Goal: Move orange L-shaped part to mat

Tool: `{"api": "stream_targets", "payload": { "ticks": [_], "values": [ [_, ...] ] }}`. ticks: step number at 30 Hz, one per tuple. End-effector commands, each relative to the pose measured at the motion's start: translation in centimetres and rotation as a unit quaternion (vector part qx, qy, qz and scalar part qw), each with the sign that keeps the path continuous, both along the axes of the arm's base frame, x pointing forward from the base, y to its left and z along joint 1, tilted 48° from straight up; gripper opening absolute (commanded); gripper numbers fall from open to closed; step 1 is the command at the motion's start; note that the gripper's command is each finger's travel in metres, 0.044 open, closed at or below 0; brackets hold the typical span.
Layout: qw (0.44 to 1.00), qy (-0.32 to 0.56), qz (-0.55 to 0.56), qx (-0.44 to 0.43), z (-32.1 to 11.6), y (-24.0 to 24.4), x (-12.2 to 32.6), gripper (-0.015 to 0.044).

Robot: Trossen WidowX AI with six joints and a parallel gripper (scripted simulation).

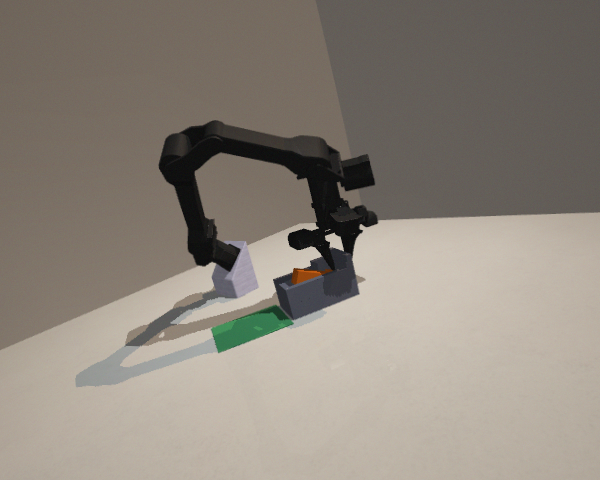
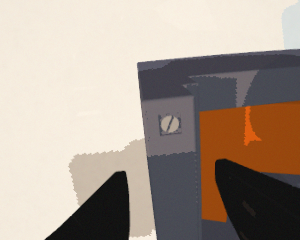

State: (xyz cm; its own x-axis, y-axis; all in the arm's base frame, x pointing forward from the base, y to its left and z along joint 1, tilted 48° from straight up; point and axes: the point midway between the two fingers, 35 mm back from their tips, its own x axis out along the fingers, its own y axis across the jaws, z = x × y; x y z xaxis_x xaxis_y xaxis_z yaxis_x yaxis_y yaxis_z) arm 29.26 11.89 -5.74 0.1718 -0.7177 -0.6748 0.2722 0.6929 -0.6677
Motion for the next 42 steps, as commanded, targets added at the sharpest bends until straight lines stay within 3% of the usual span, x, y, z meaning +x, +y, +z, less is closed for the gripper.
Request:
{"api": "stream_targets", "payload": {
  "ticks": [1,27,42],
  "values": [
    [1.0,0.0,0.003,-0.002,-0.5,-0.6,0.1,0.018],
    [1.0,0.0,0.003,-0.003,-1.3,-1.5,0.3,0.018],
    [1.0,0.0,0.003,-0.002,-1.2,0.3,0.4,0.018]
  ]
}}
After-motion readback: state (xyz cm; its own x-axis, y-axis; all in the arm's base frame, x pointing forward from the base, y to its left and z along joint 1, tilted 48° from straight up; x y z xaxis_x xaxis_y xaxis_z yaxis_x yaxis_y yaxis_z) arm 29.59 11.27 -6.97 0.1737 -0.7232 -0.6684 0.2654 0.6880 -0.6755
